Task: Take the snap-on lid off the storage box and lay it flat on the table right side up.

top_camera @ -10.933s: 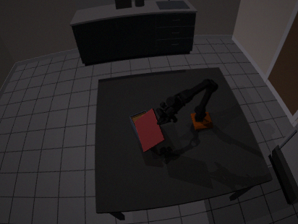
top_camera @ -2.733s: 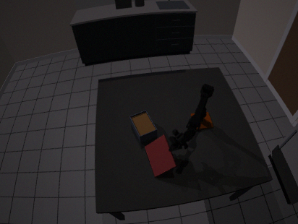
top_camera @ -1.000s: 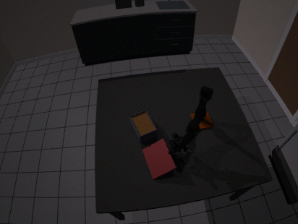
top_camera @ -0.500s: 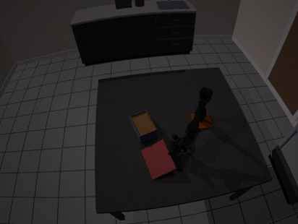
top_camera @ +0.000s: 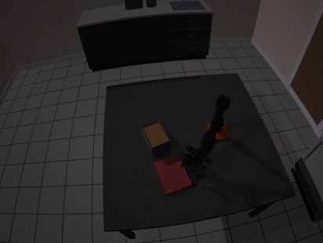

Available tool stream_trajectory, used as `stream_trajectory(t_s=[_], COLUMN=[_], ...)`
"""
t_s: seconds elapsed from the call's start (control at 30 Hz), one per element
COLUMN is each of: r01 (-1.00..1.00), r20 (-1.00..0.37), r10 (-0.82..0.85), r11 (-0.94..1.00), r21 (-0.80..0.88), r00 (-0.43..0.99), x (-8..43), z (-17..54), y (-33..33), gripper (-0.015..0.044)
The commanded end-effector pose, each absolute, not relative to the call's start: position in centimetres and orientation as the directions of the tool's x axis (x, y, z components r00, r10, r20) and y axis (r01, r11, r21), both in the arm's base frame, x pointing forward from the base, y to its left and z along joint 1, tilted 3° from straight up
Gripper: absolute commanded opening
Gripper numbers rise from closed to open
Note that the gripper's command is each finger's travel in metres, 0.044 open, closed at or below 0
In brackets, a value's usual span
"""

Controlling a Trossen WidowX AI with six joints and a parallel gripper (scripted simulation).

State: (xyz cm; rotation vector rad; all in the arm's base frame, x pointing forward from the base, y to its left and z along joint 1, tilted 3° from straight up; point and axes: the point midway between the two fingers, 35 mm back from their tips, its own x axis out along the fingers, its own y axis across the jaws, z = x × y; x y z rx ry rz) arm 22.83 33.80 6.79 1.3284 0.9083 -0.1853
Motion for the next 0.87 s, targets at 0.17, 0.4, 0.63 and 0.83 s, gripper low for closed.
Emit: stream_trajectory(t_s=[0.17, 0.4, 0.63, 0.83], r01=[0.596, 0.597, 0.598, 0.599], r20=[-0.658, -0.659, -0.660, -0.661], r10=[0.370, 0.370, 0.370, 0.369], r11=[0.281, 0.282, 0.282, 0.282], r21=[0.752, 0.751, 0.750, 0.749], r00=[0.655, 0.654, 0.654, 0.653], x=[21.2, 19.9, 18.7, 17.6], z=[6.6, 6.6, 6.6, 6.6], y=[32.8, 32.2, 31.5, 31.0], gripper=[0.0440, 0.0440, 0.0440, 0.0440])
